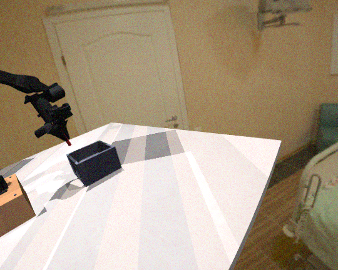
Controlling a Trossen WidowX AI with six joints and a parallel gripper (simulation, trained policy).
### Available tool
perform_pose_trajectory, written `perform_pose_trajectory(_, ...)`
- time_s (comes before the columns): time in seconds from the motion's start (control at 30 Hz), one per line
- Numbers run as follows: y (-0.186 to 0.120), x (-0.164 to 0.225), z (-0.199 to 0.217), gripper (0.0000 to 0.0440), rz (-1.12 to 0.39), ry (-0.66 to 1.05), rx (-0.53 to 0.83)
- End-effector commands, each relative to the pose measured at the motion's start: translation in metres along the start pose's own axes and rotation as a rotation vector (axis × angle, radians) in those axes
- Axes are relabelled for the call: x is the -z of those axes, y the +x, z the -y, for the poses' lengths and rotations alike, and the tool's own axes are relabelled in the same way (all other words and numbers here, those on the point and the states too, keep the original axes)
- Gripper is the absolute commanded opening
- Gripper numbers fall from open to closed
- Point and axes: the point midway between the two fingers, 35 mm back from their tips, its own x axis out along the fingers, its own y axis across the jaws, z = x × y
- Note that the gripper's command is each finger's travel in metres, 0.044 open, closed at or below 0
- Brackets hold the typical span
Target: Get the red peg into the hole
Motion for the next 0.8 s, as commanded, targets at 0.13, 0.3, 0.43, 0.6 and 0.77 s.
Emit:
perform_pose_trajectory(0.13,0.013,-0.028,0.002,0.0000,0.000,0.051,0.004)
perform_pose_trajectory(0.3,0.023,-0.044,0.005,0.0001,0.000,0.086,0.006)
perform_pose_trajectory(0.43,0.032,-0.055,0.007,0.0004,-0.004,0.111,0.009)
perform_pose_trajectory(0.6,0.042,-0.066,0.009,0.0009,-0.017,0.136,0.013)
perform_pose_trajectory(0.77,0.056,-0.072,0.011,0.0012,-0.039,0.151,0.022)
